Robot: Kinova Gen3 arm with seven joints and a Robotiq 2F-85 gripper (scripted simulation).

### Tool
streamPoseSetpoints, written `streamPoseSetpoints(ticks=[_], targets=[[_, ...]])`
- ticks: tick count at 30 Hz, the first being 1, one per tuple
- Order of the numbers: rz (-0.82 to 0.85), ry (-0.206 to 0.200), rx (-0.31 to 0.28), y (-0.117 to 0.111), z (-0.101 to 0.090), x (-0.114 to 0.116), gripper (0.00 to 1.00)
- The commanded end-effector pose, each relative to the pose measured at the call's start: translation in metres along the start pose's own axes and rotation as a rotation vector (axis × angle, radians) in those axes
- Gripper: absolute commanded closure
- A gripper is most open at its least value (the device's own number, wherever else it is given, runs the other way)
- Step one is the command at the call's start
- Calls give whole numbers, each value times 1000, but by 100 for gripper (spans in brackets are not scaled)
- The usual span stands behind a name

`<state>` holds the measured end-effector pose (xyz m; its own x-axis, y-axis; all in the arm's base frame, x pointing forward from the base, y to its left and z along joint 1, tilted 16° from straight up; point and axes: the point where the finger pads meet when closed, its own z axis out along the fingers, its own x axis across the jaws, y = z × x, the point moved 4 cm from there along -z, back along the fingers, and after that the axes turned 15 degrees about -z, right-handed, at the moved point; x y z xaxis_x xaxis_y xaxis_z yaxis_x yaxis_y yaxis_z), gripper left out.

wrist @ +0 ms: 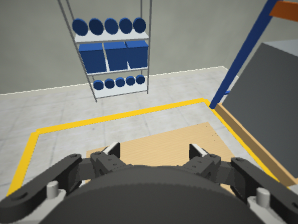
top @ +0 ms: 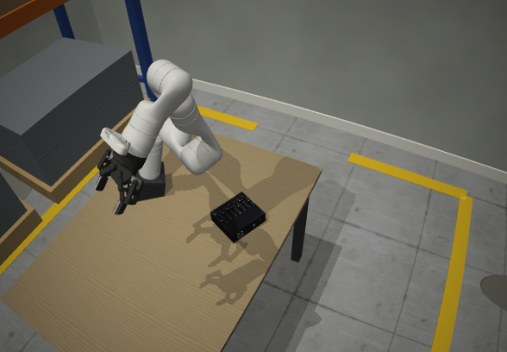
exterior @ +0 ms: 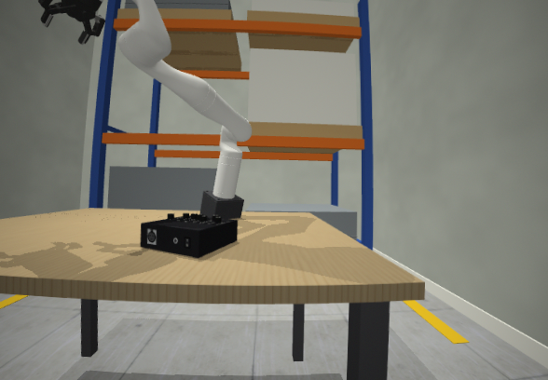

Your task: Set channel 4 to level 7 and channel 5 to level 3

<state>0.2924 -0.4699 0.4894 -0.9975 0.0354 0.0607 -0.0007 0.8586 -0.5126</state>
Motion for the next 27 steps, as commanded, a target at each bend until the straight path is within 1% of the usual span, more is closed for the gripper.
streamPoseSetpoints(ticks=[1,2,3,14,15,25,26,27], targets=[[-2,-3,2,1,-1,-1,0],[-2,-3,2,1,-1,-1,0],[-9,-36,-15,16,-1,-14,0],[-9,-36,-15,16,-1,-14,0],[-16,-68,-32,33,-1,-27,0],[-16,-68,-32,33,-1,-27,0],[-24,-100,-52,50,-1,-39,0],[-24,-100,-52,50,-1,-39,0]])
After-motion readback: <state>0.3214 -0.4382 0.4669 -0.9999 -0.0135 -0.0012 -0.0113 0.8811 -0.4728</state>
